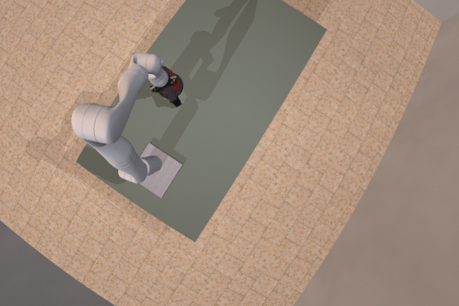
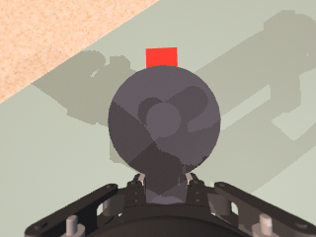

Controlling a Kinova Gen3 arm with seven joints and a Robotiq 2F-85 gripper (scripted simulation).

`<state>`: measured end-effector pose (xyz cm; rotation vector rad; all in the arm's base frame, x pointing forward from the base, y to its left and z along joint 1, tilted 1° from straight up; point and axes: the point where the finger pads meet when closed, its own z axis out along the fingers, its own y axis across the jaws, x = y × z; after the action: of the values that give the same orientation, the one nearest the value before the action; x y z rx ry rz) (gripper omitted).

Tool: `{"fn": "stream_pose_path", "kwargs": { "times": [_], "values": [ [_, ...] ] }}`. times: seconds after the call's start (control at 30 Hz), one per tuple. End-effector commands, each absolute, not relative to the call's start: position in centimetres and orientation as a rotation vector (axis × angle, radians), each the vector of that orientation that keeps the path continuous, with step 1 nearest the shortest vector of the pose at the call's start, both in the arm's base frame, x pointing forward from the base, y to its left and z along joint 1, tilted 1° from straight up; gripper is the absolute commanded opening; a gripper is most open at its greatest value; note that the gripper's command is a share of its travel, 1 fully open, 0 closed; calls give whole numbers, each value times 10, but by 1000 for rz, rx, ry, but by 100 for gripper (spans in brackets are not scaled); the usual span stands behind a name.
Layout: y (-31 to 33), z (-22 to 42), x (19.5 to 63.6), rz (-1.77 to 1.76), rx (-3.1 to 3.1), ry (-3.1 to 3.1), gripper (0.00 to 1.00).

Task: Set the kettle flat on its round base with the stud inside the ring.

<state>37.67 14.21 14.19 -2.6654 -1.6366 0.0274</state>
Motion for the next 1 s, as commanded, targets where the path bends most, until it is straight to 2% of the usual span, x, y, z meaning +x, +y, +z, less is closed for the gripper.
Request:
{"fn": "stream_pose_path", "kwargs": {
  "times": [0.0, 0.97],
  "values": [
    [142, 142, 377, 25, -2666, -1637, 0],
    [142, 137, 377, 25, -2666, -1637, 0]
  ]
}}
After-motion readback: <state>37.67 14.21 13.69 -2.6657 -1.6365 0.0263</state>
